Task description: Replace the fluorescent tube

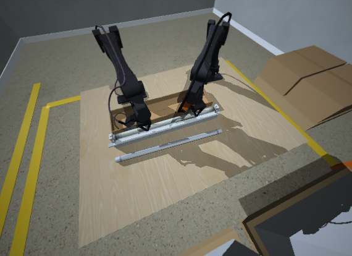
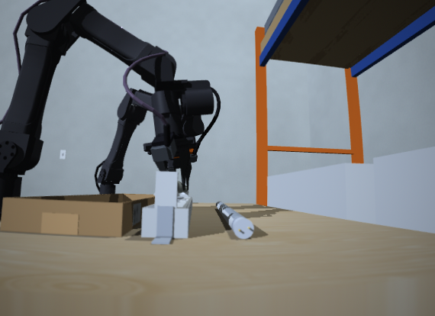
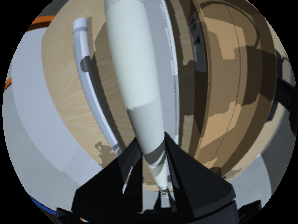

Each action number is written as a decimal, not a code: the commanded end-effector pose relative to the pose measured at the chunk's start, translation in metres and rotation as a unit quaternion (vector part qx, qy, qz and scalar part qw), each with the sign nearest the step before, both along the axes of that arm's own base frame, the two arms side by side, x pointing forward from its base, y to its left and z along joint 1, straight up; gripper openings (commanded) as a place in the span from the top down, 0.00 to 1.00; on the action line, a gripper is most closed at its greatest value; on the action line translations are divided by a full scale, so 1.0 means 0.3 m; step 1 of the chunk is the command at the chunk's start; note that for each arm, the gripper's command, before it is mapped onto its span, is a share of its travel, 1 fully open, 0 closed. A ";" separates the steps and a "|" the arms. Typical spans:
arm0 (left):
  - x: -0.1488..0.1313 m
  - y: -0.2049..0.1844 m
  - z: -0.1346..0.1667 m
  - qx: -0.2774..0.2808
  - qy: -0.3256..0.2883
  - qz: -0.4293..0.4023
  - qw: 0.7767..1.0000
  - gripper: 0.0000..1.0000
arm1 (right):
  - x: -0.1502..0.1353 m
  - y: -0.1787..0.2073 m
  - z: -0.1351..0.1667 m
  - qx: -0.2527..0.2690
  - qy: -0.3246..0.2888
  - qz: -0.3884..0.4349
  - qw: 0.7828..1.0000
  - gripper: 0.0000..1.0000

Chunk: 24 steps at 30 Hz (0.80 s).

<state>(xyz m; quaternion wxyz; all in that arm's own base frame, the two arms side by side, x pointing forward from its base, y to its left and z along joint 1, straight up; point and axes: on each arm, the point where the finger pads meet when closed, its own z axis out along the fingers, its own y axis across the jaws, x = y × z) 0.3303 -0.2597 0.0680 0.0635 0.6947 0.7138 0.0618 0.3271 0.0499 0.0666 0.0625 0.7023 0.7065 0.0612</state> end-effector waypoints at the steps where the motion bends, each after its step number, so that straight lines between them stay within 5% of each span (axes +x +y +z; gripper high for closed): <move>1: 0.028 -0.018 0.032 -0.013 -0.019 0.001 1.000 0.89 | -0.002 0.001 0.019 -0.004 -0.001 -0.001 1.000 0.89; 24: 0.011 -0.016 0.032 -0.011 -0.051 0.001 0.999 0.89 | 0.002 0.008 0.008 -0.002 -0.043 0.001 0.999 0.89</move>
